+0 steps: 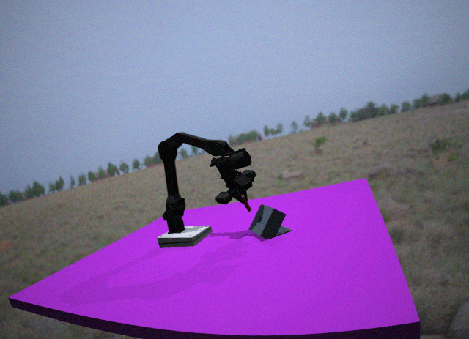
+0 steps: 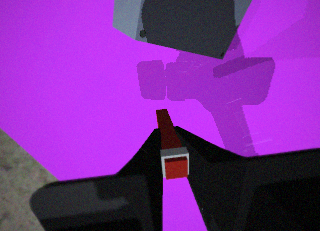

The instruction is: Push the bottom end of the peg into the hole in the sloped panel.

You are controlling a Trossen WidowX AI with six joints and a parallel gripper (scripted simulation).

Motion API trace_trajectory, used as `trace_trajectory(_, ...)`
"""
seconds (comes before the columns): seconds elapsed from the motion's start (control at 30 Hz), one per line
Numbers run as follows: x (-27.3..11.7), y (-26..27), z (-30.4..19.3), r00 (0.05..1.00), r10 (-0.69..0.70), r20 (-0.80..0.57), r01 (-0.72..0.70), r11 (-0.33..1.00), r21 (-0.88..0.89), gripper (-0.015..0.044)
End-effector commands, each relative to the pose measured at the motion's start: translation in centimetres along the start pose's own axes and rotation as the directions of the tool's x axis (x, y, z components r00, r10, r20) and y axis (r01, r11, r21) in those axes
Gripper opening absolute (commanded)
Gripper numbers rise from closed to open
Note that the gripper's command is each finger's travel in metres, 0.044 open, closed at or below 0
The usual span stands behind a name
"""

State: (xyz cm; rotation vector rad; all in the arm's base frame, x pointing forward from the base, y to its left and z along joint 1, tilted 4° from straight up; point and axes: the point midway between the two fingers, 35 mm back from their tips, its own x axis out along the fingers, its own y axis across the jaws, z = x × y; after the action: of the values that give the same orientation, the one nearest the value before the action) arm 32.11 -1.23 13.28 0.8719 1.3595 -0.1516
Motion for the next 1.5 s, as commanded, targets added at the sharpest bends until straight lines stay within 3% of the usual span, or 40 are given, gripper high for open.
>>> trace_trajectory(0.0,-0.1,-0.4,0.3,1.000,0.019,0.003,-0.019,1.000,0.007,0.0000)
trace_trajectory(1.47,-2.3,-4.0,3.1,0.981,0.175,0.083,-0.183,0.977,0.107,0.0000)
